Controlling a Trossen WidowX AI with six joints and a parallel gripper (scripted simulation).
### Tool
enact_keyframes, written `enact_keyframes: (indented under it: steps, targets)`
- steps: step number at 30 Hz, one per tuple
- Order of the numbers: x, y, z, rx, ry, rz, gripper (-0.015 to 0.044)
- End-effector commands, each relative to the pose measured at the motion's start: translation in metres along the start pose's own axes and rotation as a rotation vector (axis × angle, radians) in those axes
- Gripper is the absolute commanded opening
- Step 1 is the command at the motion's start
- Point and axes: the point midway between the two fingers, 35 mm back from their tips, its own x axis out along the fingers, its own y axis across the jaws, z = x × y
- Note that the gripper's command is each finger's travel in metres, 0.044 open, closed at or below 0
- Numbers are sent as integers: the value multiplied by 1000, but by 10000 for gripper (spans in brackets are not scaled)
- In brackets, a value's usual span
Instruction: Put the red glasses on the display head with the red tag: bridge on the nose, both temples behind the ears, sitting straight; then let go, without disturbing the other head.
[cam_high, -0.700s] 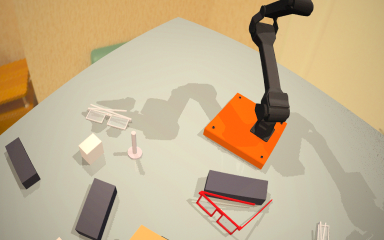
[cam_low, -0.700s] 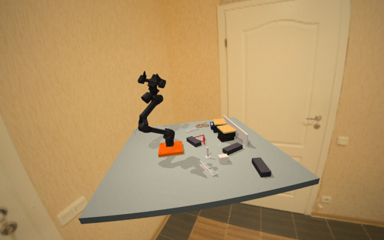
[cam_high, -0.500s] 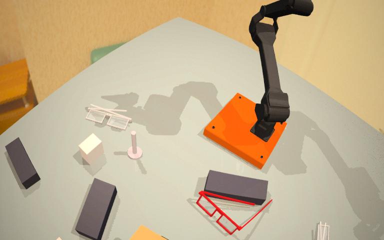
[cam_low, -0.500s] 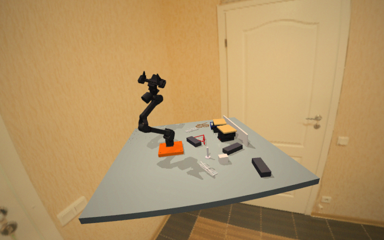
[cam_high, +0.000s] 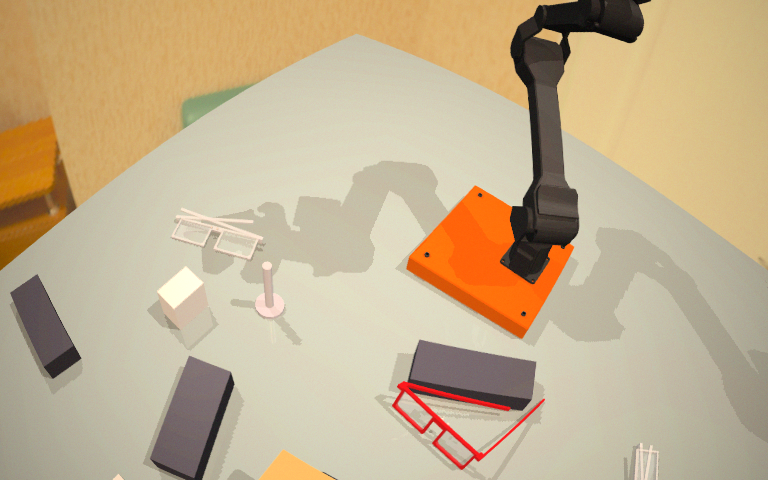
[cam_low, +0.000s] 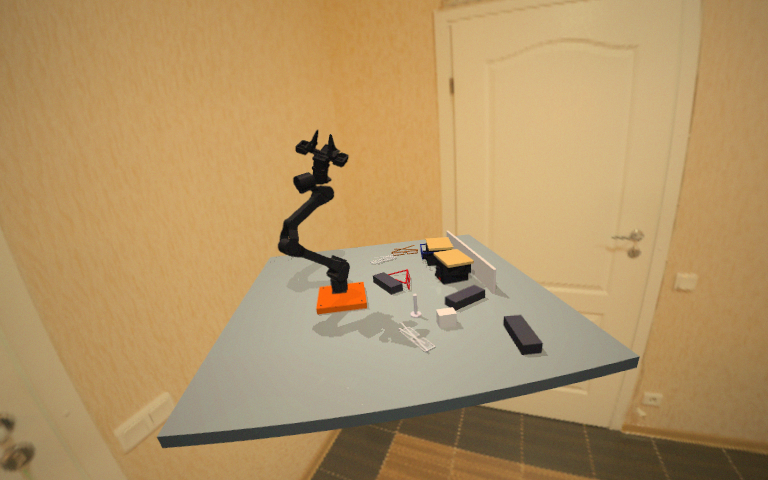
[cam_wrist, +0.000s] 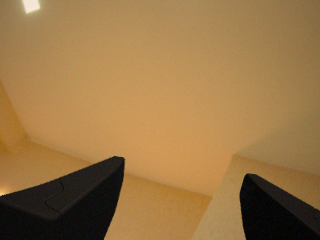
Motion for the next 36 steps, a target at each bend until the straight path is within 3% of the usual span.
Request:
enact_keyframes:
  steps: [1, 9, 19, 28, 36]
  targets:
    - [-6, 40, 64, -78, -165, 71, 200]
    - [-25, 104, 131, -147, -373, 216, 200]
    - [-94, 230, 209, -187, -697, 594, 200]
    - [-160, 313, 223, -189, -820, 925, 200]
    - [-249, 394, 207, -231, -873, 1349, 200]
